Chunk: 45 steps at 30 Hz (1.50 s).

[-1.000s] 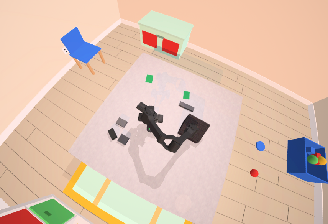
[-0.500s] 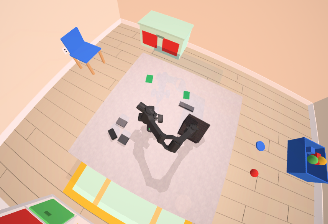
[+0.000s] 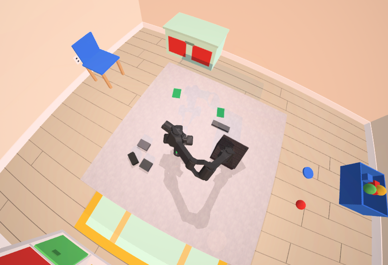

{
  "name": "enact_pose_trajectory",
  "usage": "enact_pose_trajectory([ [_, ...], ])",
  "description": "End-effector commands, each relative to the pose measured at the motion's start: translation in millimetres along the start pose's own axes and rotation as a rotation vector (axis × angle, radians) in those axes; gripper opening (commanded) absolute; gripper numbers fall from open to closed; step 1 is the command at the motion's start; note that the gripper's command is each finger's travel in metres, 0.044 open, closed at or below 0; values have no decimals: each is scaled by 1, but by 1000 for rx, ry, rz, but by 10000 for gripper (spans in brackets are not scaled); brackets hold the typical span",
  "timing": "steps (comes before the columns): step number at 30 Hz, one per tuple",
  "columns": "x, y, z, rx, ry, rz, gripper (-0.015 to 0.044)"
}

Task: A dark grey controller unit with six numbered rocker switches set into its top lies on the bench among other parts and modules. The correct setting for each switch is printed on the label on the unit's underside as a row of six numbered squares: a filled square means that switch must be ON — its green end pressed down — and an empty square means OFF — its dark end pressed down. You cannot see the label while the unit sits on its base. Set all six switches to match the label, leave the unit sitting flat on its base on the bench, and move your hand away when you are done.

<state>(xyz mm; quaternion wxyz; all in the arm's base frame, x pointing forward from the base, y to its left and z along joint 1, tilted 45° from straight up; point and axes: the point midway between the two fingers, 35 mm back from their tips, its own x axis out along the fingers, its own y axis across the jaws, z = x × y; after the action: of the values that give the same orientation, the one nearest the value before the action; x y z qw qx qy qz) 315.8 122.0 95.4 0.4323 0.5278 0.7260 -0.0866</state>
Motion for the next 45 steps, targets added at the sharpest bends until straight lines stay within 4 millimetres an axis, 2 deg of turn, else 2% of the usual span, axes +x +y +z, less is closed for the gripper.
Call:
enact_pose_trajectory([
  [1,0,0,0,0,0,-1,368],
  [4,0,0,0,0,0,-1,440],
  [6,0,0,0,0,0,-1,440],
  [9,9,-6,2,-3,2,-1,361],
  [17,55,-45,5,-22,14,-4,151],
  [23,58,-49,5,-23,16,-5,0],
  [45,58,-47,6,-27,13,-5,0],
])
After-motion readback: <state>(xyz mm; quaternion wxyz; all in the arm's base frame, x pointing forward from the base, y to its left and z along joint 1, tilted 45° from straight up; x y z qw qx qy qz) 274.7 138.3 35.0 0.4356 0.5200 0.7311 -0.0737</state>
